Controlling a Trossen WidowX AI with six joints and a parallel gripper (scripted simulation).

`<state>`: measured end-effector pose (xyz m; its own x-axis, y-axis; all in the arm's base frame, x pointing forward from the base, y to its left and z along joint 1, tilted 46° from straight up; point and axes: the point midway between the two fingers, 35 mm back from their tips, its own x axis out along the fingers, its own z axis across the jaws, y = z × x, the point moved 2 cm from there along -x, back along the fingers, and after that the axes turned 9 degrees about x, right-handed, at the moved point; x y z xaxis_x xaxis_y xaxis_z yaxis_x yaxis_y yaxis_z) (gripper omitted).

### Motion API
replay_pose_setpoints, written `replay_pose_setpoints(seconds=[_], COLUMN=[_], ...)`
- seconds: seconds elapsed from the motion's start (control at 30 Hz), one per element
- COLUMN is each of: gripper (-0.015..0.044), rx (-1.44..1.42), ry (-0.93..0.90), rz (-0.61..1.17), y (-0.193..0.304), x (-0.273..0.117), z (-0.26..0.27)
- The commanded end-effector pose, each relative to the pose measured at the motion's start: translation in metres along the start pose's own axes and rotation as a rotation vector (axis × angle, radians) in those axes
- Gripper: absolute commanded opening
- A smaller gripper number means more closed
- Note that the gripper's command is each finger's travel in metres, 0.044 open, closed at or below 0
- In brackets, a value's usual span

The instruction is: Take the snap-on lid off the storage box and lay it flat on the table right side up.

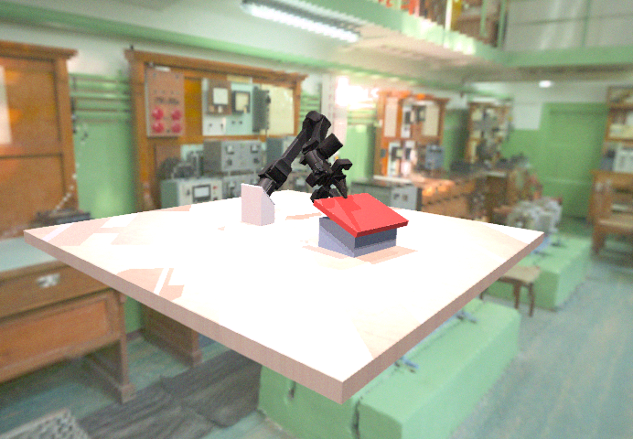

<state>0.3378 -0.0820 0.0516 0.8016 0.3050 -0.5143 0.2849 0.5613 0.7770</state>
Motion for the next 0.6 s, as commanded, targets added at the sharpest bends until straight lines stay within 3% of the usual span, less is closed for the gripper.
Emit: replay_pose_setpoints(seconds=[0.0, 0.57], gripper=[0.0, 0.0], rx=[-0.006, -0.007], ry=[-0.008, -0.009], rz=[0.004, 0.004], y=[0.002, 0.006], x=[-0.003, -0.008], z=[0.01, 0.034])
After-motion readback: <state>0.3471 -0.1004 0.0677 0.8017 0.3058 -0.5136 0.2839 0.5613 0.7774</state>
